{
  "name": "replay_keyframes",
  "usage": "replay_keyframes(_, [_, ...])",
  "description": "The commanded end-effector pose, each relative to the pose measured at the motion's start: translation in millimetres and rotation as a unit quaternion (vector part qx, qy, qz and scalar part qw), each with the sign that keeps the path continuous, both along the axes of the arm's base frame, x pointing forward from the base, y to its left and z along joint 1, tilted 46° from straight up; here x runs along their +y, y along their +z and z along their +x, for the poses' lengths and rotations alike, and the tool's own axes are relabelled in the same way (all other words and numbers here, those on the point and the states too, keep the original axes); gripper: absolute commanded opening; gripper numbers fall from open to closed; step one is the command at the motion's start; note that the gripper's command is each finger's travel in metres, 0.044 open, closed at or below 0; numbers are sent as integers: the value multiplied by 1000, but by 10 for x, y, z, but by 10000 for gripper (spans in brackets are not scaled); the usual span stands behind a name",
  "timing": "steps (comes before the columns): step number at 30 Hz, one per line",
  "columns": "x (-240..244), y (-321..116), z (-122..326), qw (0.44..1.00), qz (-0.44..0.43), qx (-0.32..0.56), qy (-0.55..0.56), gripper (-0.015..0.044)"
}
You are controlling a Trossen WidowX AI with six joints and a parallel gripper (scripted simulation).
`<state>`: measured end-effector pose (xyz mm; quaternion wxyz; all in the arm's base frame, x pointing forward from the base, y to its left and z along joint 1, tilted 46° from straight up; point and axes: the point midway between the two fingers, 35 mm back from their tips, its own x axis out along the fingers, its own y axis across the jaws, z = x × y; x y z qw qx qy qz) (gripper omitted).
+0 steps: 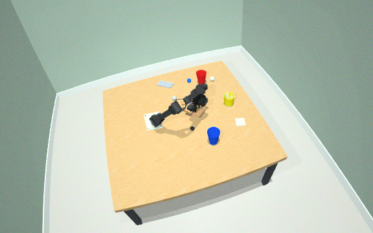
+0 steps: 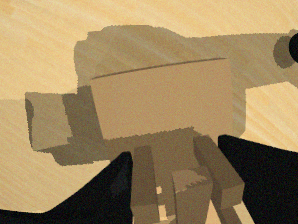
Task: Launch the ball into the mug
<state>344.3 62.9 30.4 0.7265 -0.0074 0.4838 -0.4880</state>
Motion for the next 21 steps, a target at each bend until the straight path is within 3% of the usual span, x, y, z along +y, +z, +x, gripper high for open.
replay_keyframes(1, [140, 126, -9, 1000, 5, -3, 3, 0])
replay_keyframes(21, [164, 67, 32, 944, -16, 231, 233, 0])
